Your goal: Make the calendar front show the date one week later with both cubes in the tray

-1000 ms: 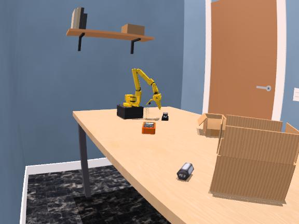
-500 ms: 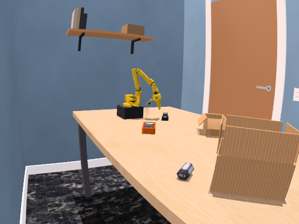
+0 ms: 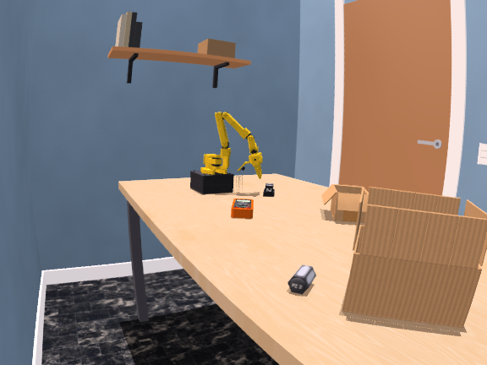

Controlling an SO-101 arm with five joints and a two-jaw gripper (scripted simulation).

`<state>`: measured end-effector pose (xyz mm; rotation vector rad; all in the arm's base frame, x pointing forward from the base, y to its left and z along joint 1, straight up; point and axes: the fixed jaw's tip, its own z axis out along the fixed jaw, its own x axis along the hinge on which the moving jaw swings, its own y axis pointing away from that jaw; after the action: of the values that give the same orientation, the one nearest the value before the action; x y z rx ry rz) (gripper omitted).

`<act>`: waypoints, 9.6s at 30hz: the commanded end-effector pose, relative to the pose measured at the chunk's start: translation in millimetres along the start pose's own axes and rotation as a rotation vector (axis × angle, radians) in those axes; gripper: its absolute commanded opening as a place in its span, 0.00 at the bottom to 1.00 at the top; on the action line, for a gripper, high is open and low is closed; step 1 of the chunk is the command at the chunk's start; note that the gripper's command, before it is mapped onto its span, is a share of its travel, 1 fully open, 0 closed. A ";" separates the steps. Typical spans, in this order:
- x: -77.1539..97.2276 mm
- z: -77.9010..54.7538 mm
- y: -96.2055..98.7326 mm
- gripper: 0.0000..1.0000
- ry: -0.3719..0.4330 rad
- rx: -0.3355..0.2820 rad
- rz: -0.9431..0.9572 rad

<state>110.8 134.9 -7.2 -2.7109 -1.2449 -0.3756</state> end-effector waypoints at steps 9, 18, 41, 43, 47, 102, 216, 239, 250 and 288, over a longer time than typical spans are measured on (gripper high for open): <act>-3.8 -0.5 -1.8 0.30 -0.011 0.003 -0.019; -3.8 -0.5 -1.8 0.30 -0.011 0.003 -0.019; 52.9 -54.7 -6.1 0.34 0.406 0.033 -0.018; 56.9 -60.7 -6.4 0.35 0.444 0.035 -0.018; 60.7 -67.0 -6.6 0.35 0.483 0.038 -0.018; 71.4 -72.2 8.6 0.35 0.211 0.135 1.362; 0.7 42.2 14.9 0.35 -0.216 -0.245 1.564; 2.7 43.0 14.9 0.32 -0.216 -0.245 1.564; 6.8 44.3 14.9 0.26 -0.216 -0.245 1.564; 10.2 45.3 14.9 0.11 -0.216 -0.245 1.564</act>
<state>136.0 144.3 -46.8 -2.9506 1.0733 -0.0035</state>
